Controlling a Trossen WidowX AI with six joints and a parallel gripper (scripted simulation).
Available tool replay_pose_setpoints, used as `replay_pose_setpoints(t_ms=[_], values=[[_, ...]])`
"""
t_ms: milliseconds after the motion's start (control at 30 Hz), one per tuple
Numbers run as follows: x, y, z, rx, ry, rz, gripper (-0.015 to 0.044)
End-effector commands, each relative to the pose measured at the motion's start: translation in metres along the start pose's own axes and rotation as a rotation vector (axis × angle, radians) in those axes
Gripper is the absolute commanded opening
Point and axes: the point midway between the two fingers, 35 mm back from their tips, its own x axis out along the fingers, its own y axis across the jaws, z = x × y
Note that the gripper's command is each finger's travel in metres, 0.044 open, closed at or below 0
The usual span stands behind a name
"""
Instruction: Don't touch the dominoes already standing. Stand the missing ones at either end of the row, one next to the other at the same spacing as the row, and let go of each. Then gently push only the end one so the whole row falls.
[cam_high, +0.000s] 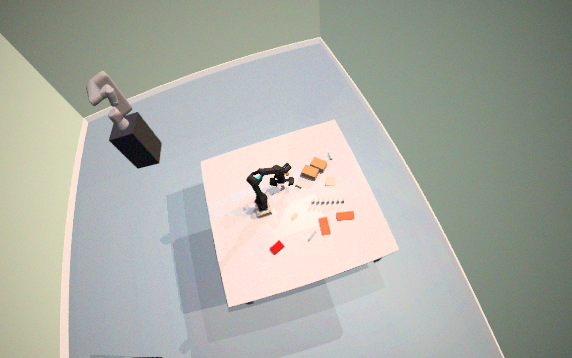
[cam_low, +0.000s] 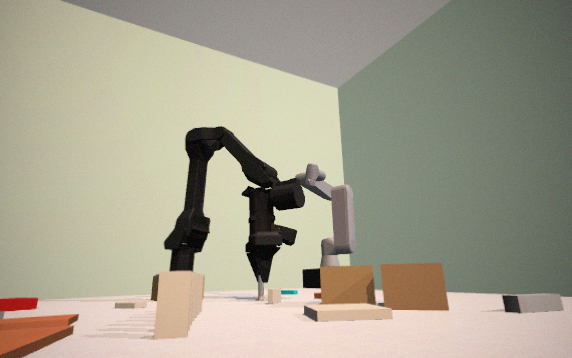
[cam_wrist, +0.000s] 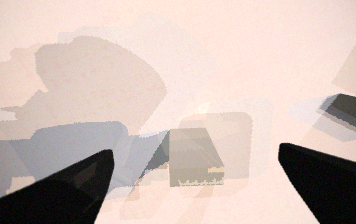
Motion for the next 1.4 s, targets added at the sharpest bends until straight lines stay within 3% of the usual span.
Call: replay_pose_setpoints(t_ms=[0,67,500,833,1133,1367], values=[[0.008,0.002,-0.003,0.005,0.013,0.005,0.0440],[0.010,0.002,-0.003,0.005,0.013,0.006,0.0440],[0.010,0.002,-0.003,0.005,0.013,0.006,0.0107],[0.007,0.001,-0.002,0.005,0.013,0.005,0.0107],[-0.115,-0.001,0.001,0.001,0.010,0.007,0.0107],[-0.125,0.000,-0.001,0.009,0.010,0.007,0.0107]])
